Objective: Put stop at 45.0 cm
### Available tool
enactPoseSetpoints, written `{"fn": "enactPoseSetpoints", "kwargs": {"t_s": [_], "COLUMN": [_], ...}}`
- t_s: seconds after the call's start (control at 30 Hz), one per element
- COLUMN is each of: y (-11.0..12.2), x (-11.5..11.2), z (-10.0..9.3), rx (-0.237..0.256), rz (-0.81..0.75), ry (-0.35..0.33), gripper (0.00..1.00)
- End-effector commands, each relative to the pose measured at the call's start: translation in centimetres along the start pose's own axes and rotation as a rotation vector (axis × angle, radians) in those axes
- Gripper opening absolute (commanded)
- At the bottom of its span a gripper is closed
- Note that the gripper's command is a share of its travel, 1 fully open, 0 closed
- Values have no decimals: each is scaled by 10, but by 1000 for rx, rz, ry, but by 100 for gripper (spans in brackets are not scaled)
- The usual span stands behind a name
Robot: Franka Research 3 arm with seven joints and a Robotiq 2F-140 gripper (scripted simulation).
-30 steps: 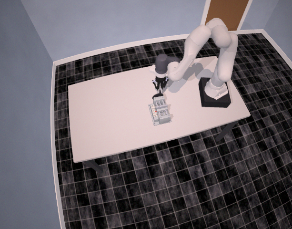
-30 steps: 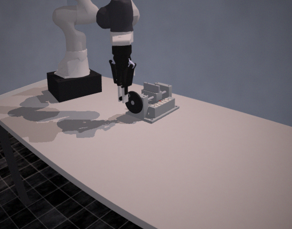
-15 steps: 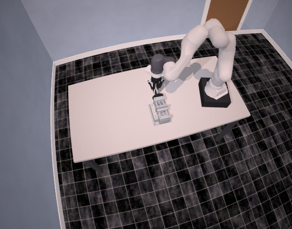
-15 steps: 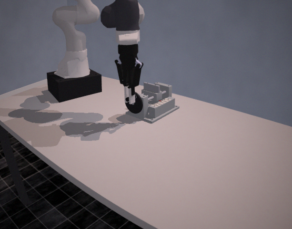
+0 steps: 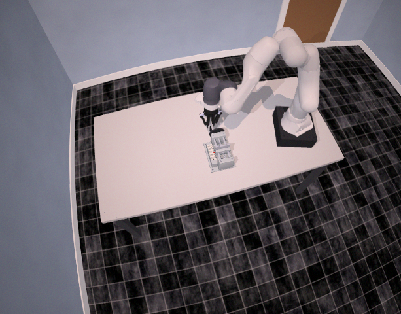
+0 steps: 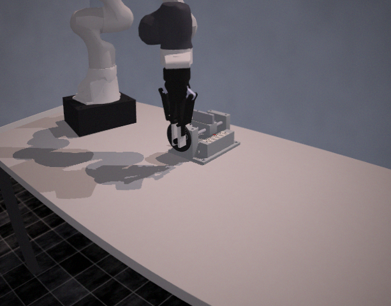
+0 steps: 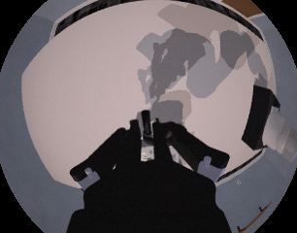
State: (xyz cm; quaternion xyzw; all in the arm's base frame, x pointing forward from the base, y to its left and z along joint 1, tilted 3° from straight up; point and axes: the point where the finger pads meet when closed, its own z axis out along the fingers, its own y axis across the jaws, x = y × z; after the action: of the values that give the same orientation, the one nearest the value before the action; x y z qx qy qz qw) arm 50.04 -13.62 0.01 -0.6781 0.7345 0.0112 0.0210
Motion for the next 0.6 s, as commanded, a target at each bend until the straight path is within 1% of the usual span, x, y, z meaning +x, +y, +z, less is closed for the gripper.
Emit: {"fn": "enactPoseSetpoints", "kwargs": {"t_s": [0.0,0.03,0.17,0.33,0.57], "y": [-1,-1,0,12,26], "x": [0,0,0,0,0], "z": [8,8,21,37,44], "rx": [0,0,0,0,0], "rz": [7,7,7,7,7], "ry": [3,3,3,3,3], "gripper": [4,4,4,4,4]}}
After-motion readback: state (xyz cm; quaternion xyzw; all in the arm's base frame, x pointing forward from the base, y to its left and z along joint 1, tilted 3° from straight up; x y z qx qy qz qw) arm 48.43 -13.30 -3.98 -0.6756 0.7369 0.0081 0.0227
